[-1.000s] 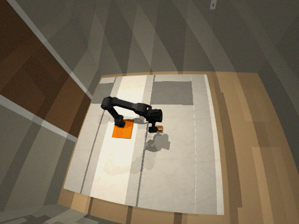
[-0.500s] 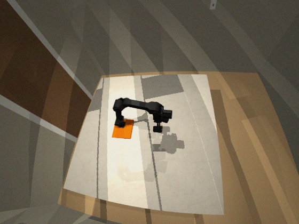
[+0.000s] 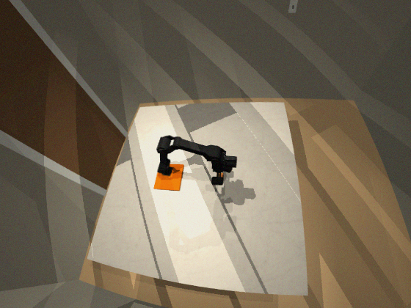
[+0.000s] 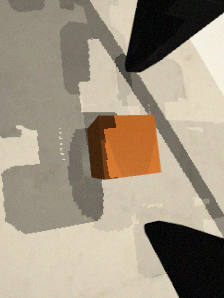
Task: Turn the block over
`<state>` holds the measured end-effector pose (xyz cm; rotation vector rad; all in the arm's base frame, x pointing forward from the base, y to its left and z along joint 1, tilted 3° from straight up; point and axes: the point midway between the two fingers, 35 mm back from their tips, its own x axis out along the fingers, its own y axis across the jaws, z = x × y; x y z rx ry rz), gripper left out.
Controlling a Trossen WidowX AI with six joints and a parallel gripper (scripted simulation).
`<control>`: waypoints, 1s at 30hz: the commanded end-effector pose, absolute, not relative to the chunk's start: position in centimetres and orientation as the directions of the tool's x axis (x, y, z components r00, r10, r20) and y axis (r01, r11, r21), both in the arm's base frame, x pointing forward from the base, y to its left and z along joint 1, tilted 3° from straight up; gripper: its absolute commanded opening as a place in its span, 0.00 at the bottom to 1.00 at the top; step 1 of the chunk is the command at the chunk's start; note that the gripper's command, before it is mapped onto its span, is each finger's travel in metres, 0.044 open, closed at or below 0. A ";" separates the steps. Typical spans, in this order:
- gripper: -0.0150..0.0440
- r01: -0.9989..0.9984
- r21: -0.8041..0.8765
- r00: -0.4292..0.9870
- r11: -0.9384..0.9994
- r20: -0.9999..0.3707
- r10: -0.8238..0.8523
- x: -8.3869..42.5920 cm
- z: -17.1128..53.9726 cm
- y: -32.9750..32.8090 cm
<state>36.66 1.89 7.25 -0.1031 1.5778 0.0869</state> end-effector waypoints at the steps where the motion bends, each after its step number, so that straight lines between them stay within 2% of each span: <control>1: 1.00 -0.118 -0.013 -0.009 0.993 -1.000 -0.014 36.7 6.6 1.8; 18: 1.00 -0.118 -0.013 -0.009 0.993 -1.000 -0.014 36.6 4.1 1.8; 27: 0.60 -0.118 -0.013 -0.009 0.993 -1.000 -0.014 36.6 4.1 1.8; 30: 0.57 -0.118 -0.013 -0.009 0.993 -1.000 -0.014 36.6 4.1 1.8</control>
